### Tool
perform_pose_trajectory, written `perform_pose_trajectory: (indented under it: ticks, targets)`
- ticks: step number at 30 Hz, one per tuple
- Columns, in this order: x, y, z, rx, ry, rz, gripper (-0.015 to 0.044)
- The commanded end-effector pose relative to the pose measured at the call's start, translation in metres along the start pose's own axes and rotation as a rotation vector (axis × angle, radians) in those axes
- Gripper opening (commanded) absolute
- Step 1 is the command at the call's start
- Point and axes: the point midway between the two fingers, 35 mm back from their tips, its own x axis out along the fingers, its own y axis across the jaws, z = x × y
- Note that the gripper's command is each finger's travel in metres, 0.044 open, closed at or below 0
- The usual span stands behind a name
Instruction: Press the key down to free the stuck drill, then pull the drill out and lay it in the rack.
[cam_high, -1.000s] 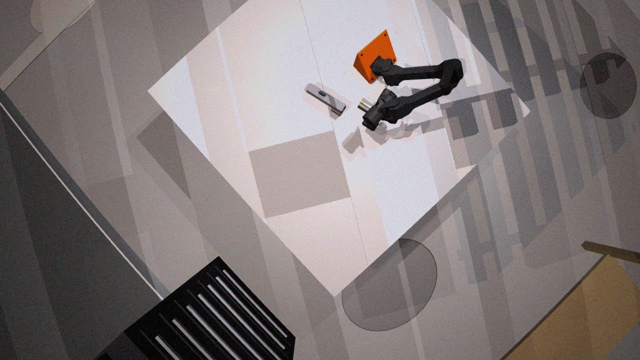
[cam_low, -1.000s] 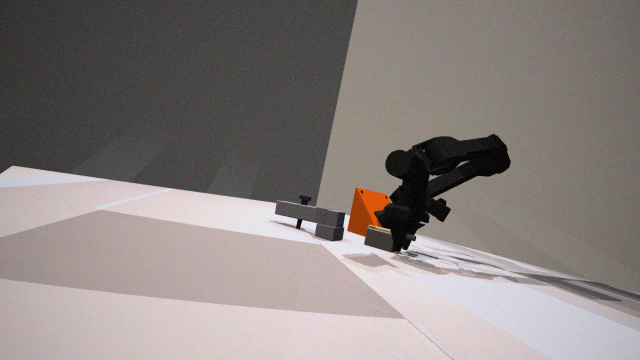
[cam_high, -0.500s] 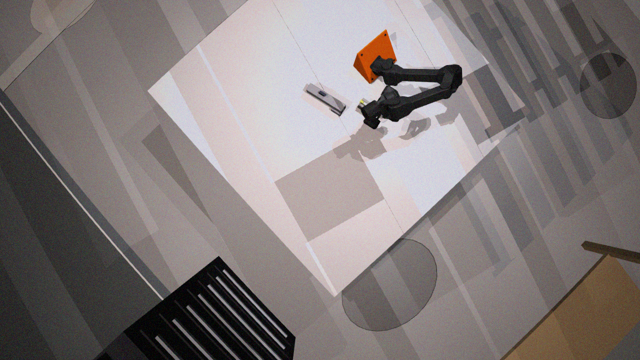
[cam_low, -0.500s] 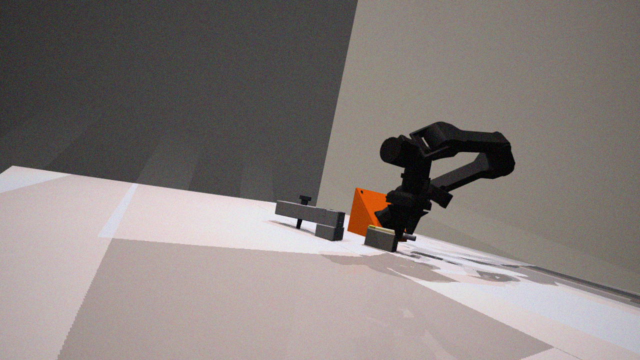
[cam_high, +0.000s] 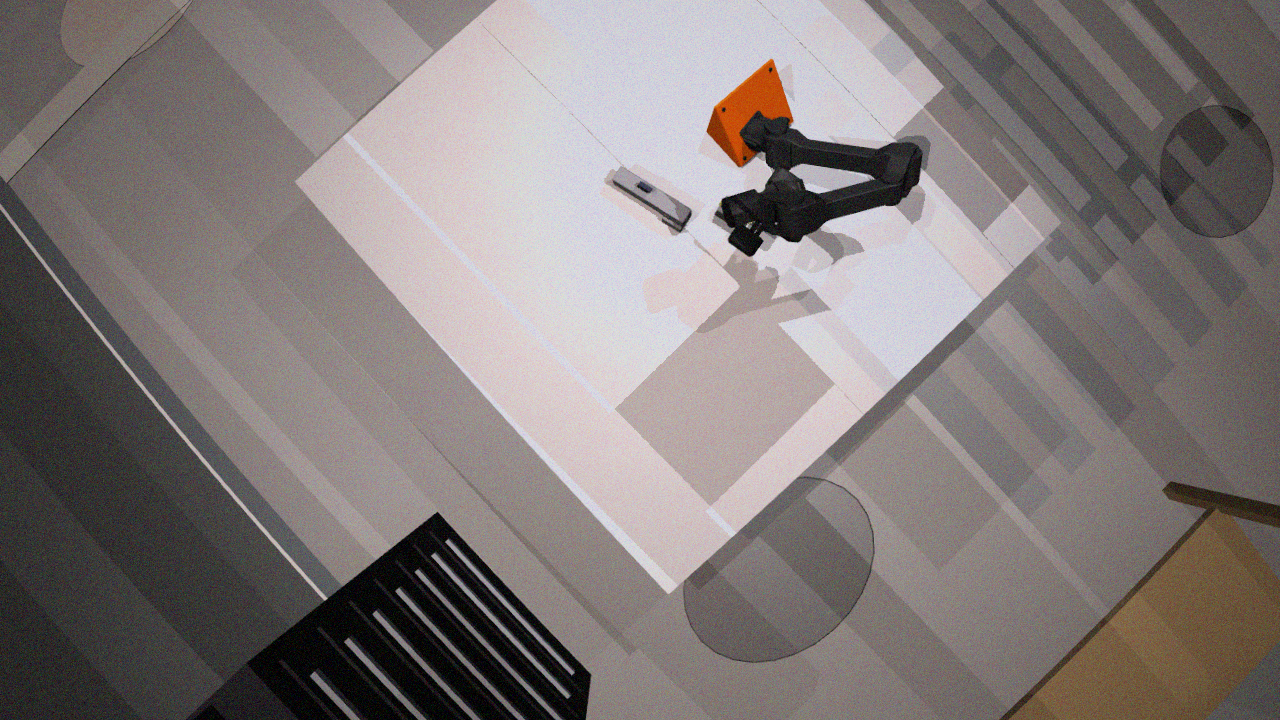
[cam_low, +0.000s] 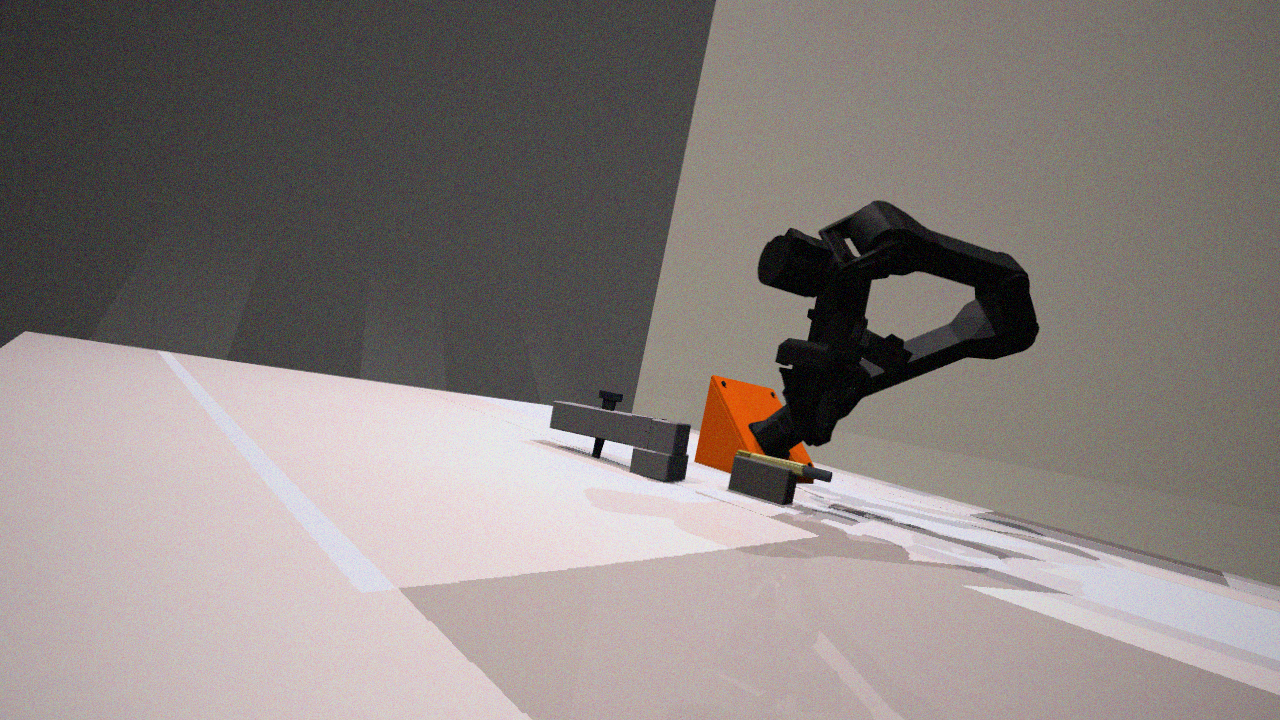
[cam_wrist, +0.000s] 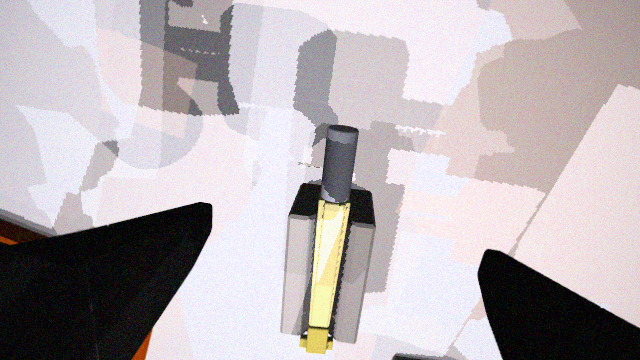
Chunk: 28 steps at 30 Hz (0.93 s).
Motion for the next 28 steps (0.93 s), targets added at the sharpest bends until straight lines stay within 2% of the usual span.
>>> perform_pose_trajectory:
  ticks: [1,6,14,28]
  targets:
    - [-0.005,-0.030,-0.018,0.146,0.042,-0.041,0.0440]
    - [-0.016,-0.098,-0.061,0.480,0.102,-0.167,0.0440]
    - [-0.023,-0.160,-0.100,0.785,0.101,-0.307,0.0440]
    - [-0.027,-0.268,-0.162,1.338,-0.074,-0.553,0.0440]
